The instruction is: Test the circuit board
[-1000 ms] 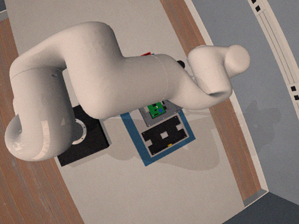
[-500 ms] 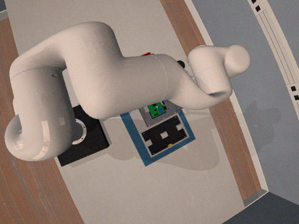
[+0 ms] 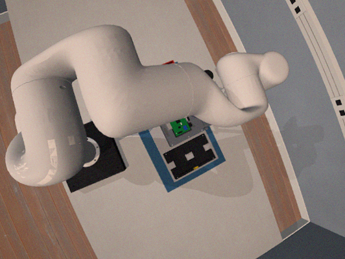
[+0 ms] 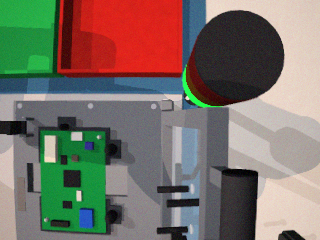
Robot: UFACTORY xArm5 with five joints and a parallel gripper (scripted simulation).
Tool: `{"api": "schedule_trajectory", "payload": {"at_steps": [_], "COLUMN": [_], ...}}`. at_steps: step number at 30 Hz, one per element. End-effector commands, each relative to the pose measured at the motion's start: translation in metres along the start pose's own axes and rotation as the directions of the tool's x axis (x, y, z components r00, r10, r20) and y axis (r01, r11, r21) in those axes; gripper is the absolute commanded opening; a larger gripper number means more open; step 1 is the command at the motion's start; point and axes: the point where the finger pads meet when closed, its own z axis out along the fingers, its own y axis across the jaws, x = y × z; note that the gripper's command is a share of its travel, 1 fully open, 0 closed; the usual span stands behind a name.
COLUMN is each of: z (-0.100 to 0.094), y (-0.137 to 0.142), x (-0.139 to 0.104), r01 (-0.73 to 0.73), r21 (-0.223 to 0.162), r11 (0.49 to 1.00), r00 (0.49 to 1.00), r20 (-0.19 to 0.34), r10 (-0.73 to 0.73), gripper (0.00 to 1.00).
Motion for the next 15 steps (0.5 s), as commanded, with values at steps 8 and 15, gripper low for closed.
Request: {"api": "schedule_trajectory", "payload": {"at_steps": [8,15], "z": [-0.023,-0.041], "y": [0.001,0.001], "x": [0.0,-0.001], "r01": [0.0,0.0], "r21": [-0.005,-0.005], "r11": [1.0,1.0], "r00": [1.0,1.0], "r20": [0.001,0.001], "r10": [0.0,0.0], "gripper": [0.52,0.52]}}
